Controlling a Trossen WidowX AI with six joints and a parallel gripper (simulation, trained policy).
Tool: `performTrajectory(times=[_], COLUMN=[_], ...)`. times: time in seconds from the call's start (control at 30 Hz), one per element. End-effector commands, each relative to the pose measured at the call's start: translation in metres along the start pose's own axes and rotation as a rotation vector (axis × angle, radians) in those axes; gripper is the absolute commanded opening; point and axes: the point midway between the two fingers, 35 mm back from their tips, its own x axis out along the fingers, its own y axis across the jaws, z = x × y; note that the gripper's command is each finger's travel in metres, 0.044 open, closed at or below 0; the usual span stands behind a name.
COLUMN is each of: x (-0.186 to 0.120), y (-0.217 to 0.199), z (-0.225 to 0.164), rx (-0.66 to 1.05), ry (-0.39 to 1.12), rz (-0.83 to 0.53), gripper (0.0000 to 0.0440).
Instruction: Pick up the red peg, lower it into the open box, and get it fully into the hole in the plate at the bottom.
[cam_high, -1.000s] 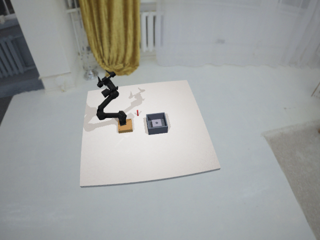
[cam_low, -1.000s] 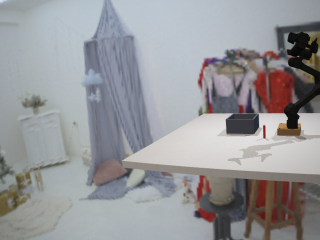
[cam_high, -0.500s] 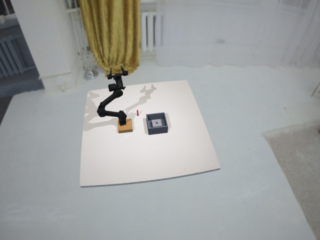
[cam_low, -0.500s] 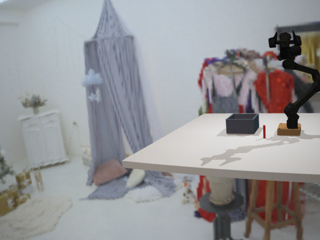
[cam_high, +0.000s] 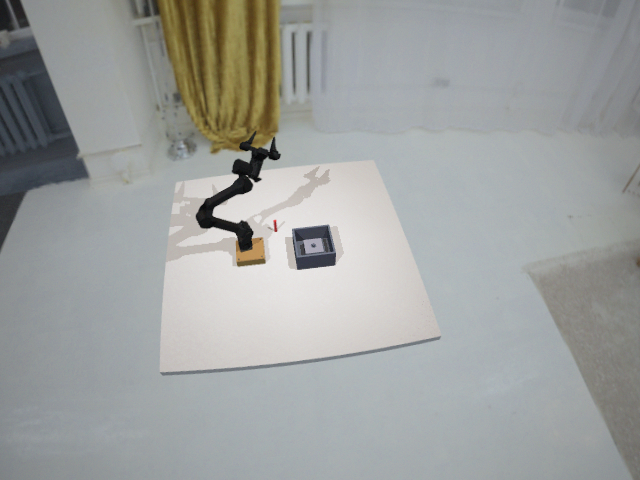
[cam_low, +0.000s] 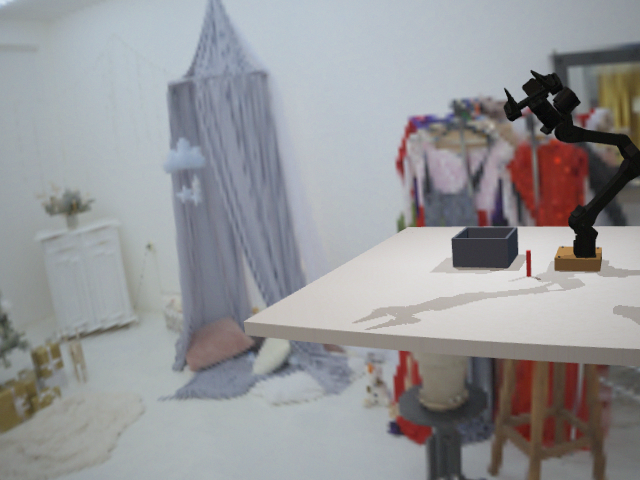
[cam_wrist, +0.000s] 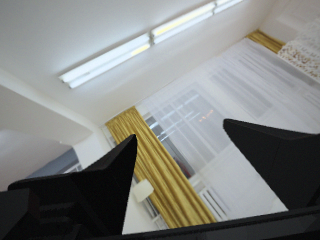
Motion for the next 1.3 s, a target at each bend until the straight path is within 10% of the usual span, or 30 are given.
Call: performTrajectory(times=[0.0, 0.67, 1.27], x=[0.000, -0.049, -0.136], y=[-0.041, -0.188, -0.237], z=[-0.003, -0.053, -0.122], rx=[0.038, 0.193, 0.295], ry=[-0.013, 0.093, 0.381], rz=[-0.151, -0.825, -1.379], gripper=[0.0440, 0.0440, 0.0440])
